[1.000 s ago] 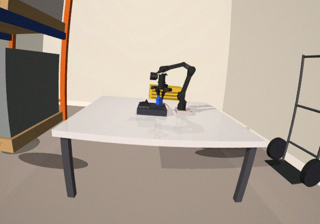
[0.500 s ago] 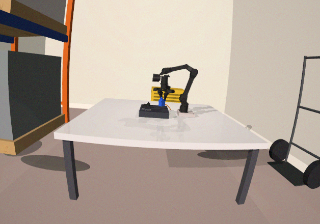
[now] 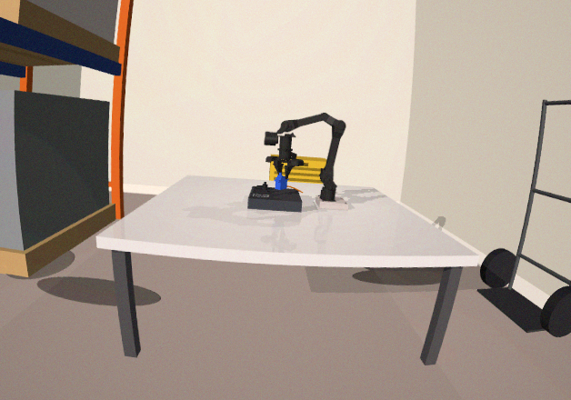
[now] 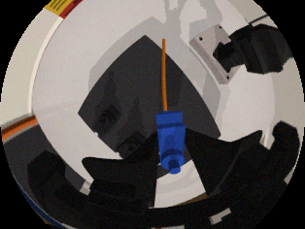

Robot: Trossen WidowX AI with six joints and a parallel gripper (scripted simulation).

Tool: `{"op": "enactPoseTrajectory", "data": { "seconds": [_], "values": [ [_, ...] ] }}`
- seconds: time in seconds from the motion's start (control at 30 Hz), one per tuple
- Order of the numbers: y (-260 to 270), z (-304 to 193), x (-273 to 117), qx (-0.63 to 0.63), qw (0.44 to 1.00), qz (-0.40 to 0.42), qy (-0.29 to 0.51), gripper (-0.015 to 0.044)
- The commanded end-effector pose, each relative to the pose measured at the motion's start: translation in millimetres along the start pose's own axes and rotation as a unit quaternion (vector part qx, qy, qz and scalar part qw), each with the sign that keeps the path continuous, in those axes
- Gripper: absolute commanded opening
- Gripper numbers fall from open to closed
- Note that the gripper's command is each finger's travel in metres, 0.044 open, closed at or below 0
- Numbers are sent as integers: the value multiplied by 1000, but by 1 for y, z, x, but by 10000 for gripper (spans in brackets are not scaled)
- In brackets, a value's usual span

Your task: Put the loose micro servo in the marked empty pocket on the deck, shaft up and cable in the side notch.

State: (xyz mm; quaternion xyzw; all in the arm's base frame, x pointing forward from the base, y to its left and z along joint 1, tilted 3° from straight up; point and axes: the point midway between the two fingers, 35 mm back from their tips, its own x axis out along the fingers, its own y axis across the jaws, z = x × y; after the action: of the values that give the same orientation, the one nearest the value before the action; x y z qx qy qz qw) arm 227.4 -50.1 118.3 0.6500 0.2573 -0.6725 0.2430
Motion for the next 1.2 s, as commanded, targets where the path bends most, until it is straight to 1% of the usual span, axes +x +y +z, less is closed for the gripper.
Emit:
{"op": "enactPoseTrajectory", "data": {
  "seconds": [0.0,0.6,0.77,0.9,1.17],
  "values": [
    [3,-6,-3,3,1000,4,5,0],
    [-39,-65,-3,3,1000,2,8,0],
    [-41,-67,-3,0,1000,2,8,0],
    [-41,-67,-3,-40,999,3,8,0],
    [-41,-67,-3,-176,984,4,7,0]
  ]
}}
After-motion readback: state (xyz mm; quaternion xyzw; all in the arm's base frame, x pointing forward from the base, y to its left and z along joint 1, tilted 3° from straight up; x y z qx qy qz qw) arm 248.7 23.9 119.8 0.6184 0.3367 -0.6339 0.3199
